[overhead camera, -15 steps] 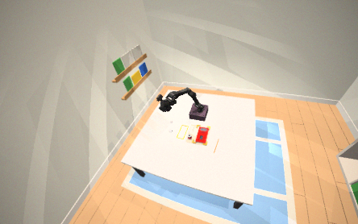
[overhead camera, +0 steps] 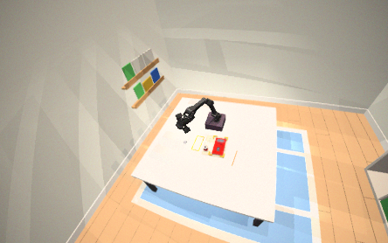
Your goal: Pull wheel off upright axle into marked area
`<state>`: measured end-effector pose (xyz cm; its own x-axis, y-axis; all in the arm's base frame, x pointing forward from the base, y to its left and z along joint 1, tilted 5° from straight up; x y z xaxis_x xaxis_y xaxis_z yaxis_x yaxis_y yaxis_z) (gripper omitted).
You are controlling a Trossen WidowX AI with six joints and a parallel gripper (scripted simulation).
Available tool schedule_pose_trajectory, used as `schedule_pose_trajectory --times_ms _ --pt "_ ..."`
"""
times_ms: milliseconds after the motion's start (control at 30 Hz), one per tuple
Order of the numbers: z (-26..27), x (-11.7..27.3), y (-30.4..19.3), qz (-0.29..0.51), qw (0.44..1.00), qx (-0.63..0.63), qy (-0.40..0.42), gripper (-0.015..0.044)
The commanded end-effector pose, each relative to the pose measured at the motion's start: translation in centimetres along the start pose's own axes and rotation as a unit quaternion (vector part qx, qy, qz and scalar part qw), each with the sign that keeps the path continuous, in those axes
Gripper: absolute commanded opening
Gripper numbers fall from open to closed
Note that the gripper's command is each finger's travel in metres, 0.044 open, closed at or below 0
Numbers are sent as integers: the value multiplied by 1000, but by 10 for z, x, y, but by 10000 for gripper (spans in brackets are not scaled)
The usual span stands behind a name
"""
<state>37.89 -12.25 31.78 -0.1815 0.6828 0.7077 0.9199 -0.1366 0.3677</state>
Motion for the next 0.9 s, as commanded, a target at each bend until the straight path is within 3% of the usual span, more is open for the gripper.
schedule_pose_trajectory --times_ms 0,433,733,867 --pt "31 -2 -6 8 995 -75 59 300" --pt "140 0 -50 151 907 -328 219 300" --pt "200 9 -98 314 792 -465 239 300" --pt "204 10 -101 326 783 -474 237 300"
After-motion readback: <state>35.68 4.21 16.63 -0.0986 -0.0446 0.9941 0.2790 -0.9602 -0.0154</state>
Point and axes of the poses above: the point midway between the two fingers, 35 mm back from their tips, its own x axis back along the fingers, its own z axis across the jaws, y = z × x, the point moved 7 cm from there along x, back along the fingers, and after that the axes turned 2 degrees about x, right-handed, at the moved point
